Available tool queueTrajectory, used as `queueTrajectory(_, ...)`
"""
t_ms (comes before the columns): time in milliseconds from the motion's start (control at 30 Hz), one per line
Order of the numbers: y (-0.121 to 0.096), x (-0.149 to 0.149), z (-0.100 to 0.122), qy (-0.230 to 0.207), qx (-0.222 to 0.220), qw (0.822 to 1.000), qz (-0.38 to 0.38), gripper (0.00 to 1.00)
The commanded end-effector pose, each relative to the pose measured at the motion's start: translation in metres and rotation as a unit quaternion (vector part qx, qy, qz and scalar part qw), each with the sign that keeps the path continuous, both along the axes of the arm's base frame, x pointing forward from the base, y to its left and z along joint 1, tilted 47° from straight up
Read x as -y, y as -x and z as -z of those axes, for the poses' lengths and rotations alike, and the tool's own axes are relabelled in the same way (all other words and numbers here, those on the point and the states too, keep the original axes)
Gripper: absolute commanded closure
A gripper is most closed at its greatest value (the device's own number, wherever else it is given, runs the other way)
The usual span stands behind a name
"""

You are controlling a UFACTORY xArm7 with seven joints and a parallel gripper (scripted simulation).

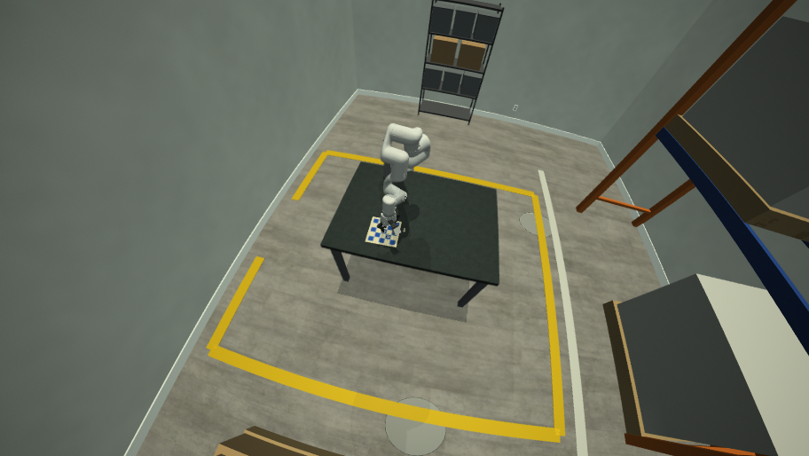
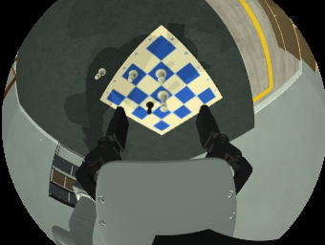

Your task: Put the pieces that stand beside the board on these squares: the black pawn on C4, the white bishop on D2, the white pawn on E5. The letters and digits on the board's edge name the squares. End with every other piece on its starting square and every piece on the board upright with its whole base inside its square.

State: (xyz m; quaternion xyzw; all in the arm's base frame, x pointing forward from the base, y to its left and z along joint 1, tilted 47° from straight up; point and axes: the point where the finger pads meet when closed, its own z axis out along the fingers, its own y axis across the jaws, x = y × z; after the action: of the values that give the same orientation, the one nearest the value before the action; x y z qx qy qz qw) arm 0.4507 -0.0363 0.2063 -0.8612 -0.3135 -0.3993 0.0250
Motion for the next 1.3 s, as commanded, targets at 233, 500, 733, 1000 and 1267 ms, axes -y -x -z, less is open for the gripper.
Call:
queueTrajectory(233,0.000,0.001,-0.001,0.000,0.001,1.000,0.001,0.00)
queueTrajectory(500,0.017,-0.063,0.006,-0.004,0.003,1.000,0.006,0.00)
queueTrajectory(733,0.047,-0.114,0.027,-0.008,-0.003,1.000,0.009,0.00)
queueTrajectory(1000,0.048,-0.114,0.028,-0.008,-0.003,1.000,0.009,0.66)
queueTrajectory(1267,0.048,-0.114,0.028,-0.008,-0.003,1.000,0.009,0.66)
